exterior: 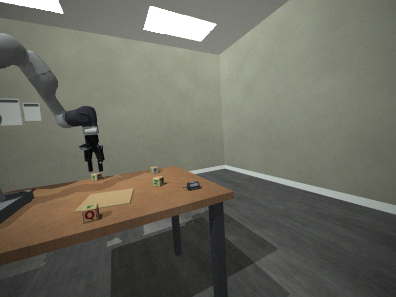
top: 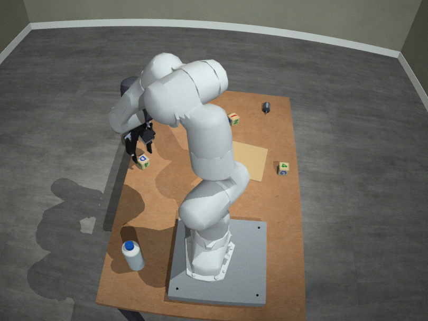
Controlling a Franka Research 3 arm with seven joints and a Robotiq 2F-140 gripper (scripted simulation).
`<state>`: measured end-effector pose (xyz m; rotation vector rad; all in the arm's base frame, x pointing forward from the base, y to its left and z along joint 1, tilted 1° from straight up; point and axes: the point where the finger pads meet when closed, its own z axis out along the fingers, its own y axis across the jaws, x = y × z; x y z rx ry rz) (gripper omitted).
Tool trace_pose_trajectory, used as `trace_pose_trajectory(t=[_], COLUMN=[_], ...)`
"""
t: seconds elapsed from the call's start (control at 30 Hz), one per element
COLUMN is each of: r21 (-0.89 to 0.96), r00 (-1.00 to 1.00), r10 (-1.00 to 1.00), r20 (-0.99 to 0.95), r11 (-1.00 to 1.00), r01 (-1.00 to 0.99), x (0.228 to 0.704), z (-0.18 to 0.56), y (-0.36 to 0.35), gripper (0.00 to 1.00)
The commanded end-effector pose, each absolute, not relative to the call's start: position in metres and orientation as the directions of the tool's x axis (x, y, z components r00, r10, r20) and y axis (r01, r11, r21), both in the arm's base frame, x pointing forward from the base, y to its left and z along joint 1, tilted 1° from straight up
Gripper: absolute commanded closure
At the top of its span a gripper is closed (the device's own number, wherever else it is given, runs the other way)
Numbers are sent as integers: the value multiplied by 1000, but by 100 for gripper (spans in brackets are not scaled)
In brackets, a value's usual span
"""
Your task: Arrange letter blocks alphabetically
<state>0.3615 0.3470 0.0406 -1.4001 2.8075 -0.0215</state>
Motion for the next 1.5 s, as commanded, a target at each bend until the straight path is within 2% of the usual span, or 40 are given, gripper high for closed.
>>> trace_pose_trajectory(t=[0.0,1.47], r21=[-12,-12], r00=[-601,-601], r10=[-799,-799], r20=[1,1], r11=[601,601], r01=[-799,-799], x=[361,361], z=[40,29], y=[348,348], gripper=[45,45])
